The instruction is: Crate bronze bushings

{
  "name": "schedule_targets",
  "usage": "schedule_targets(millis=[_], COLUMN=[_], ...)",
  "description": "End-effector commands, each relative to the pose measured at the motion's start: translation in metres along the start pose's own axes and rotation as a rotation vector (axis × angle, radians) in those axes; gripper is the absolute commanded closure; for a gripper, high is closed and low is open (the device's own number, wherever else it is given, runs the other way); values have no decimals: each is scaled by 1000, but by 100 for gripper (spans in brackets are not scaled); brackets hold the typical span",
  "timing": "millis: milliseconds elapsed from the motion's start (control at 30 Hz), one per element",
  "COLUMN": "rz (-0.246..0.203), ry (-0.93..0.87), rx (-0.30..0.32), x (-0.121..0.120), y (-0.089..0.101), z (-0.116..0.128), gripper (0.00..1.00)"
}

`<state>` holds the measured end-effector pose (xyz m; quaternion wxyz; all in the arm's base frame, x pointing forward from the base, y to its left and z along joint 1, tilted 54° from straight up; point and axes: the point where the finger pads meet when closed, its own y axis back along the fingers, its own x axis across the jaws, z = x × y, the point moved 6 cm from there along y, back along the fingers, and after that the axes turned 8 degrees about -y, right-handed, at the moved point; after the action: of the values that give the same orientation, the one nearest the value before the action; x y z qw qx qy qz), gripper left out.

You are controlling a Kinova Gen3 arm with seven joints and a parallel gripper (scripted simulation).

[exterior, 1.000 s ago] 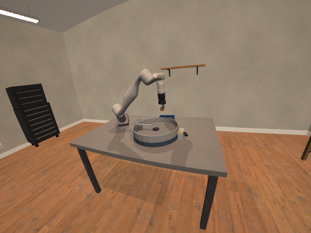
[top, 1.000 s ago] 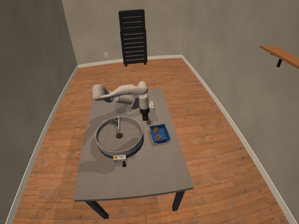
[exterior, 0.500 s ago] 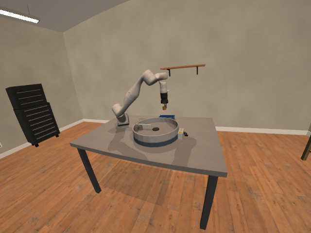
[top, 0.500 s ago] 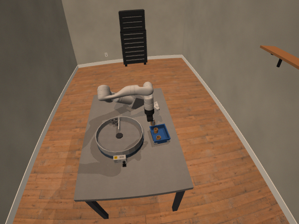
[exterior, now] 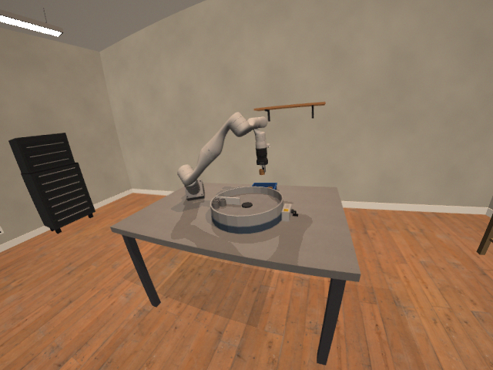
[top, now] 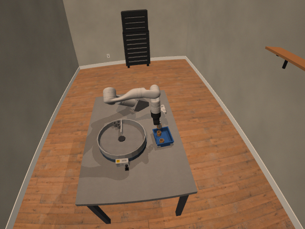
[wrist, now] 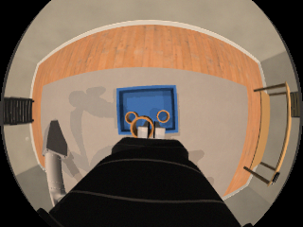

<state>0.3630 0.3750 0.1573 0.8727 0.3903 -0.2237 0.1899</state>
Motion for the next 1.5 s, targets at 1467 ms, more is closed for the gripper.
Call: schedule_targets(millis=[1467], rz=[-3], ry=[9], rx=[-11], x=[-4], y=[-65], z=[0], gripper=[100])
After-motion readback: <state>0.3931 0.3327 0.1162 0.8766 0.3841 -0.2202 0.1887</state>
